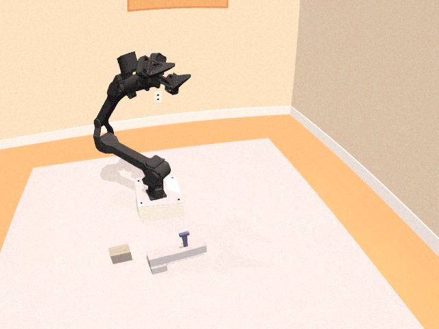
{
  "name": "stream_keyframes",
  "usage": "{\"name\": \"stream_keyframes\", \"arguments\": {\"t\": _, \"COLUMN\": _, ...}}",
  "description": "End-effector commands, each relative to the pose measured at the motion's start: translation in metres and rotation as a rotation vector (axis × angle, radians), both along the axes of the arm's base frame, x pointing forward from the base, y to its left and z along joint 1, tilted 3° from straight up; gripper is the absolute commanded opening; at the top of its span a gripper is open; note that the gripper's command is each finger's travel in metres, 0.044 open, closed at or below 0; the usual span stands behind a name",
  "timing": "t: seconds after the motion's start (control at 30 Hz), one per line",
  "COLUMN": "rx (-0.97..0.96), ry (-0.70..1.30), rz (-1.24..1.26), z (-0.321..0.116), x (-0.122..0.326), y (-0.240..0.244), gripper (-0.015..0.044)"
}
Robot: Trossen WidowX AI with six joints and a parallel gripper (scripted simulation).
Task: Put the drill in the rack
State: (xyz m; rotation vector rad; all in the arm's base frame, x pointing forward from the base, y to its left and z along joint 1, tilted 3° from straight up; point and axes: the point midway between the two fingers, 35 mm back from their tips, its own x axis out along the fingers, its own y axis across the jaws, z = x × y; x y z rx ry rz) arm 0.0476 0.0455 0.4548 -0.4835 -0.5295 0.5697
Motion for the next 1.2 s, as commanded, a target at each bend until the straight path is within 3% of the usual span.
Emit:
{"name": "stream_keyframes", "arguments": {"t": 0.0, "rx": 0.0, "ry": 0.0, "rz": 0.0, "z": 0.0, "x": 0.0, "y": 0.0, "gripper": 0.0374}}
{"name": "stream_keyframes", "arguments": {"t": 0.27, "rx": -0.003, "ry": 0.01, "rz": -0.003, "z": -0.001, "x": 0.002, "y": 0.001, "gripper": 0.0164}}
{"name": "stream_keyframes", "arguments": {"t": 0.47, "rx": -0.082, "ry": 0.339, "rz": -0.109, "z": -0.038, "x": 0.076, "y": 0.034, "gripper": 0.0006}}
{"name": "stream_keyframes", "arguments": {"t": 0.83, "rx": -0.133, "ry": 1.053, "rz": -0.434, "z": -0.168, "x": 0.206, "y": 0.024, "gripper": 0.0}}
{"name": "stream_keyframes", "arguments": {"t": 1.17, "rx": -0.021, "ry": 1.739, "rz": -0.76, "z": -0.3, "x": 0.237, "y": -0.034, "gripper": 0.0}}
